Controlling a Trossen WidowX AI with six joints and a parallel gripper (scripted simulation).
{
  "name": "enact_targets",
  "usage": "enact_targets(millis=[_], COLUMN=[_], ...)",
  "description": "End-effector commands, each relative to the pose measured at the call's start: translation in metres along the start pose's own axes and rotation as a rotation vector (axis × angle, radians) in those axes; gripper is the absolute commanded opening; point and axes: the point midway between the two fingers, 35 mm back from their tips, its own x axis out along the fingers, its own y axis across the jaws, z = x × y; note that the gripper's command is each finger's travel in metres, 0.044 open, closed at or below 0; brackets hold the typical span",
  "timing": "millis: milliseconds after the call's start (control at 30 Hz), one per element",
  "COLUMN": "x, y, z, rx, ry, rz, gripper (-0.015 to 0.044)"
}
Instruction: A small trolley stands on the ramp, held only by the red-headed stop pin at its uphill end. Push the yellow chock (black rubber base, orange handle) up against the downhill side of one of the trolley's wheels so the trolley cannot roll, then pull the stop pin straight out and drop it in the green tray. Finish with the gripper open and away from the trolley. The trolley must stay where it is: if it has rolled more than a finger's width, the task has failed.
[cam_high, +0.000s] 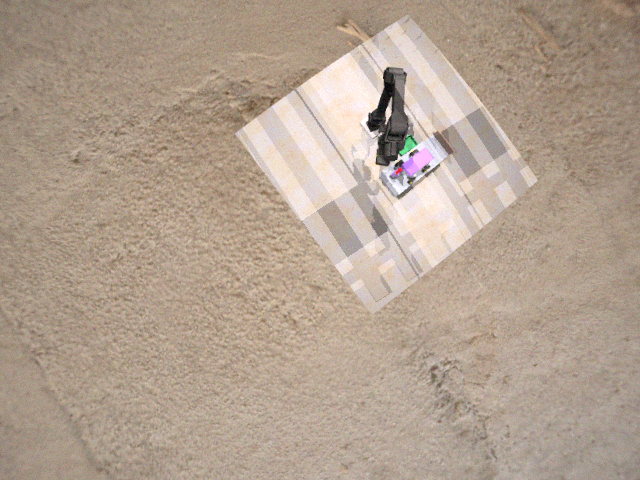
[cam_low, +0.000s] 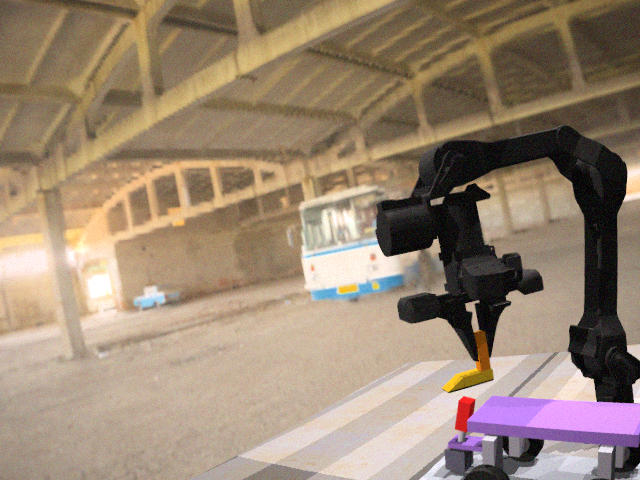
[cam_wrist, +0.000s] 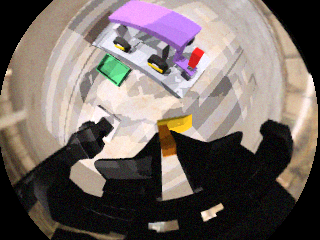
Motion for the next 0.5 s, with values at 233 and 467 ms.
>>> enact_targets(millis=[233, 467], x=[0.0, 0.0], y=[0.0002, 0.0002], z=[0.0005, 0.0005], rx=[0.35, 0.587], ry=[-0.001, 0.0], rz=[0.005, 0.006], gripper=[0.0, 0.0])
